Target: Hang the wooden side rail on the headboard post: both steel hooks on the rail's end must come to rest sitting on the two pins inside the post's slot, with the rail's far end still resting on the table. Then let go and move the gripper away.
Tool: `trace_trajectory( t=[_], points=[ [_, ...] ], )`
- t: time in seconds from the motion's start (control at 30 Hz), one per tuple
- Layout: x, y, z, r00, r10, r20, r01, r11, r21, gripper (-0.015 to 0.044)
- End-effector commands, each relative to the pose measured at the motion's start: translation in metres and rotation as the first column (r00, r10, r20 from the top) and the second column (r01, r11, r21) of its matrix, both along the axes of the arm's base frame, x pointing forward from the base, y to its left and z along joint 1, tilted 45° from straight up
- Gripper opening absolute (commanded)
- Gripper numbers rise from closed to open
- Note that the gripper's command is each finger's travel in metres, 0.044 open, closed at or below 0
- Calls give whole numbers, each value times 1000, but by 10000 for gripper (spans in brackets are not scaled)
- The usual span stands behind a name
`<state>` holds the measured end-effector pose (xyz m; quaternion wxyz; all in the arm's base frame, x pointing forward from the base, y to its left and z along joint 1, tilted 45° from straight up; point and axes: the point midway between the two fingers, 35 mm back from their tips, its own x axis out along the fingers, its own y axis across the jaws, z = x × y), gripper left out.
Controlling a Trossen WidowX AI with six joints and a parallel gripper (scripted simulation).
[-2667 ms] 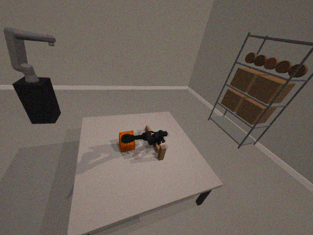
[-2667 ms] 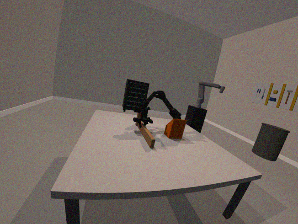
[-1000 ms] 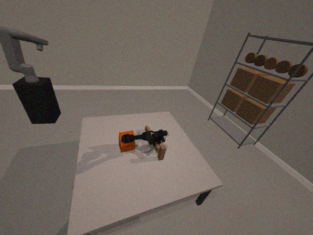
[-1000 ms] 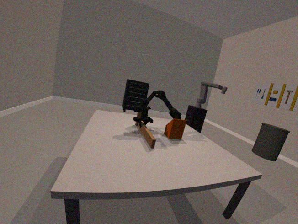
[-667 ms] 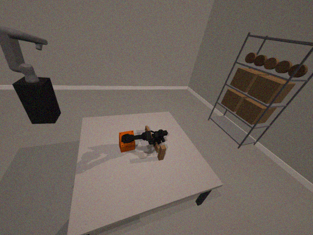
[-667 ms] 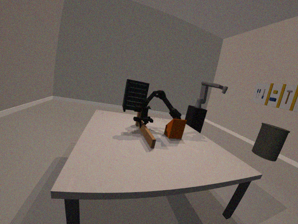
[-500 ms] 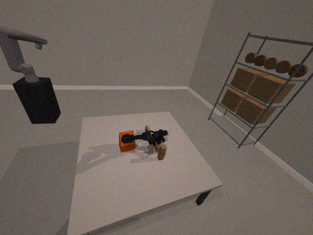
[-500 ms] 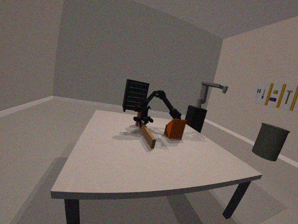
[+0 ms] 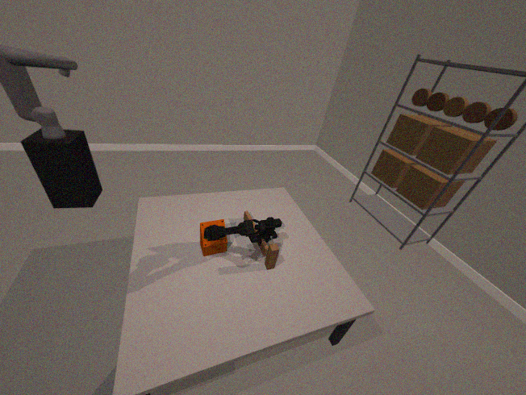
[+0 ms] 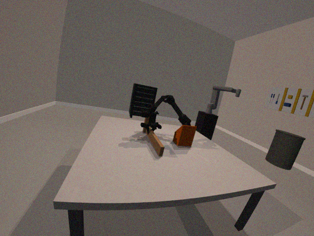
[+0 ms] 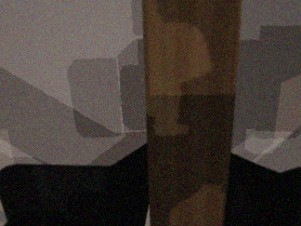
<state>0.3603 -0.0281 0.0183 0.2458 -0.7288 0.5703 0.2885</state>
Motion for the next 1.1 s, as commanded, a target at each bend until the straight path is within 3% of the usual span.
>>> trace_trajectory(
  t=[0.0, 1.07],
  points=[
    [1, 5, 3, 1000, 9, 5, -9, 1000, 6, 0],
    [0, 8, 6, 1000, 9, 5, -9, 1000, 6, 0]
  ],
)
